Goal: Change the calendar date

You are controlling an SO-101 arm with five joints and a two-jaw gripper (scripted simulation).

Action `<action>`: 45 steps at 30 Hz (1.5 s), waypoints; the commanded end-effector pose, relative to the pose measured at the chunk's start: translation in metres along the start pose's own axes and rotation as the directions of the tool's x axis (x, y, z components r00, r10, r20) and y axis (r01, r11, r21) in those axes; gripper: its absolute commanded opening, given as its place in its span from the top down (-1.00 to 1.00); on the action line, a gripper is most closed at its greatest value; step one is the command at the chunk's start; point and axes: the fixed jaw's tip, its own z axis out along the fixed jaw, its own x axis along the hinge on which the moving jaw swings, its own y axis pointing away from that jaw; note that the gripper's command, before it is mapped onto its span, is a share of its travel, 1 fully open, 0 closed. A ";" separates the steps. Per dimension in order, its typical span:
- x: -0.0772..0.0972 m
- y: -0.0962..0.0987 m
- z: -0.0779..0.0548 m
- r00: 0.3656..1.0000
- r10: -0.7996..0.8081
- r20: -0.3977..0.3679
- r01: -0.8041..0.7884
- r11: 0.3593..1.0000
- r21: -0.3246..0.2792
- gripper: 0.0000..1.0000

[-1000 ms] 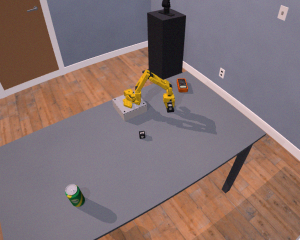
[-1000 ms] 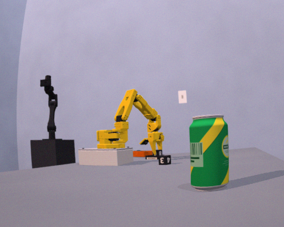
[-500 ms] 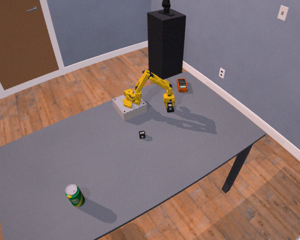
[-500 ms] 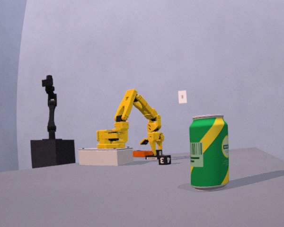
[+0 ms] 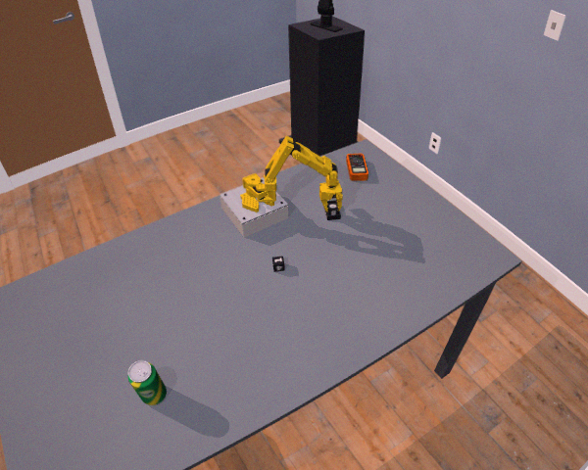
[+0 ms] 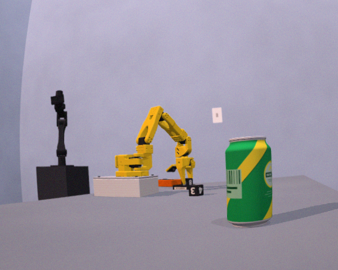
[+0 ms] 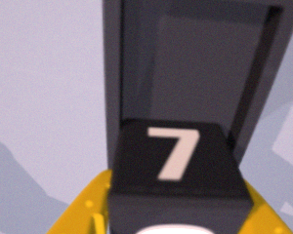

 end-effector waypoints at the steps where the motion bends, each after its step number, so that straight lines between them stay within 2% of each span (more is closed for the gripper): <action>1: -0.002 0.000 -0.001 1.000 -0.016 0.002 0.016 1.000 -0.009 1.00; 45: -0.002 -0.003 -0.007 1.000 -0.016 0.002 0.016 1.000 -0.009 1.00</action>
